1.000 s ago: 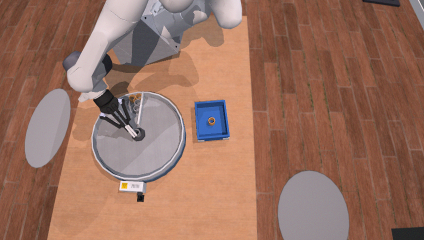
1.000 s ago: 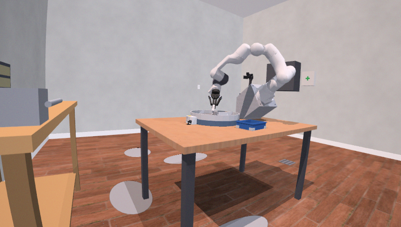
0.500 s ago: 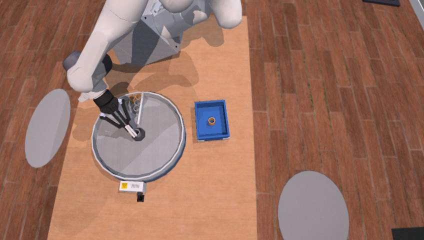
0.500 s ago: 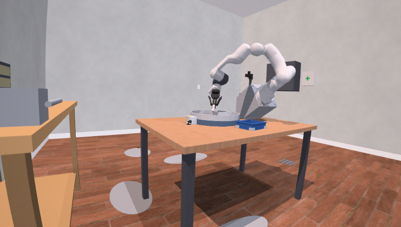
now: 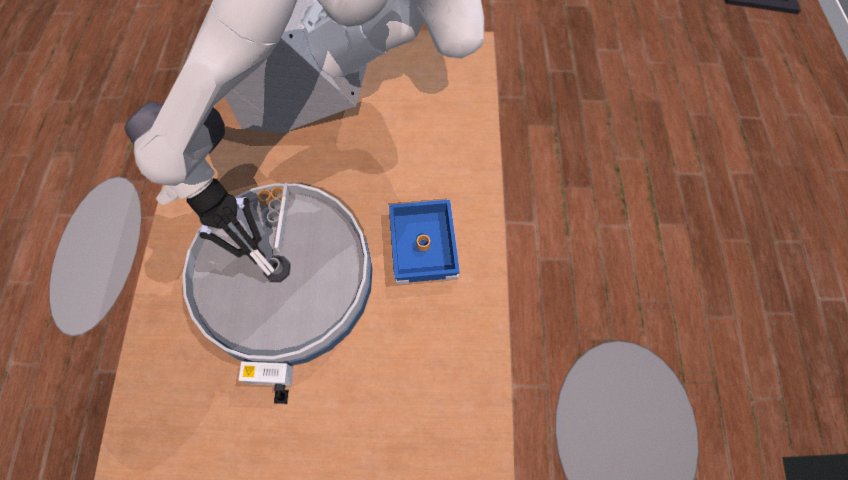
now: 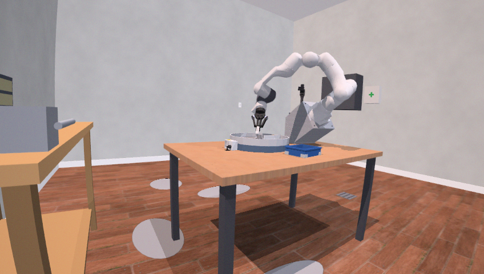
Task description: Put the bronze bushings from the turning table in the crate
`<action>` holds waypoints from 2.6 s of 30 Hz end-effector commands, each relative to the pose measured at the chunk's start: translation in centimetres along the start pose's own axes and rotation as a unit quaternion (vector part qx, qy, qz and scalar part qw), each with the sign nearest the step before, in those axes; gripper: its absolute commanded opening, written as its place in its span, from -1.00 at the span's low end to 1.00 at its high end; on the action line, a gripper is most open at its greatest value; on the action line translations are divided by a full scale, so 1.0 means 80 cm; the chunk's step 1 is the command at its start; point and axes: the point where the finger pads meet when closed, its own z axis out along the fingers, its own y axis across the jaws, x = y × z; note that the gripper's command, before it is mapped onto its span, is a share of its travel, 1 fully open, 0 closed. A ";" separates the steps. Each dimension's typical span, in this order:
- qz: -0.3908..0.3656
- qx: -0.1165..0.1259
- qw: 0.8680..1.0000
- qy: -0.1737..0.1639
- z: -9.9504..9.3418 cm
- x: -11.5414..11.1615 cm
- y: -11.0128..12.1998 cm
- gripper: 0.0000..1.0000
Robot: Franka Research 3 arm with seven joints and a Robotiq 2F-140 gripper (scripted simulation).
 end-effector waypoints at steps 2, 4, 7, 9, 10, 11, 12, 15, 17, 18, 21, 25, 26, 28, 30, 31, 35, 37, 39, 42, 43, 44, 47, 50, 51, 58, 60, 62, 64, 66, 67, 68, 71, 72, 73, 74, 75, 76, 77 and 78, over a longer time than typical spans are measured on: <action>-0.003 0.000 1.000 -0.001 0.002 0.000 -0.001 -1.00; -0.003 0.000 1.000 -0.001 0.002 0.000 0.000 -1.00; -0.003 0.000 1.000 -0.001 0.002 0.000 0.000 -1.00; -0.003 0.000 1.000 -0.001 0.002 0.000 0.000 -1.00; -0.003 0.000 1.000 -0.001 0.002 0.000 0.000 -1.00; -0.003 0.000 1.000 -0.001 0.002 0.000 0.000 -1.00; -0.003 0.000 1.000 -0.001 0.002 0.000 0.000 -1.00; -0.003 0.000 1.000 -0.001 0.002 0.000 0.000 -1.00; -0.003 0.000 1.000 -0.001 0.002 0.000 0.000 -1.00; -0.003 0.000 1.000 -0.001 0.002 0.000 0.000 -1.00; -0.003 0.000 1.000 -0.001 0.002 0.000 0.000 -1.00; -0.003 0.000 1.000 -0.001 0.002 0.000 0.000 -1.00; -0.003 0.000 1.000 -0.001 0.002 0.000 0.000 -1.00; -0.003 0.000 1.000 -0.001 0.002 0.000 0.000 -1.00; -0.003 0.000 1.000 -0.001 0.002 0.000 0.000 -1.00; -0.003 0.000 1.000 -0.001 0.002 0.000 0.000 -1.00; -0.003 0.000 1.000 -0.001 0.002 0.000 0.000 -1.00; -0.003 0.000 1.000 -0.001 0.002 0.000 0.000 -1.00; -0.003 0.000 1.000 -0.001 0.002 0.000 0.000 -1.00; -0.003 0.000 1.000 -0.001 0.002 0.000 0.000 -0.86; -0.003 0.000 1.000 -0.001 0.002 0.000 0.000 -0.86; -0.003 0.000 1.000 -0.001 0.002 0.000 0.000 -0.86; -0.003 0.000 1.000 -0.001 0.002 0.000 0.000 -0.86; -0.003 0.000 1.000 -0.001 0.002 0.000 0.000 -0.86; -0.003 0.000 1.000 -0.001 0.002 0.000 0.000 -0.86; -0.003 0.000 1.000 -0.001 0.002 0.000 0.000 -0.86; -0.003 0.000 1.000 -0.001 0.002 0.000 0.000 -0.86; -0.003 0.000 1.000 -0.001 0.002 0.000 0.000 -0.86; -0.003 0.000 1.000 -0.001 0.002 0.000 0.000 -0.86; -0.003 0.000 1.000 -0.001 0.002 0.000 0.000 -0.86; -0.003 0.000 1.000 -0.001 0.002 0.000 0.000 -0.86; -0.003 0.000 1.000 -0.001 0.002 0.000 0.000 -0.86; -0.003 0.000 1.000 -0.001 0.002 0.000 0.000 -0.86; -0.003 0.000 1.000 -0.001 0.002 0.000 0.000 -0.86; -0.003 0.000 1.000 -0.001 0.002 0.000 0.000 -0.86; -0.003 0.000 1.000 -0.001 0.002 0.000 0.000 -0.86; -0.003 0.000 1.000 -0.001 0.002 0.000 0.000 -0.86; -0.003 0.000 1.000 -0.001 0.001 -0.001 0.000 -0.86; -0.003 0.000 1.000 -0.001 0.000 -0.002 0.000 -0.86; -0.003 0.000 1.000 -0.001 -0.003 -0.005 0.000 -0.86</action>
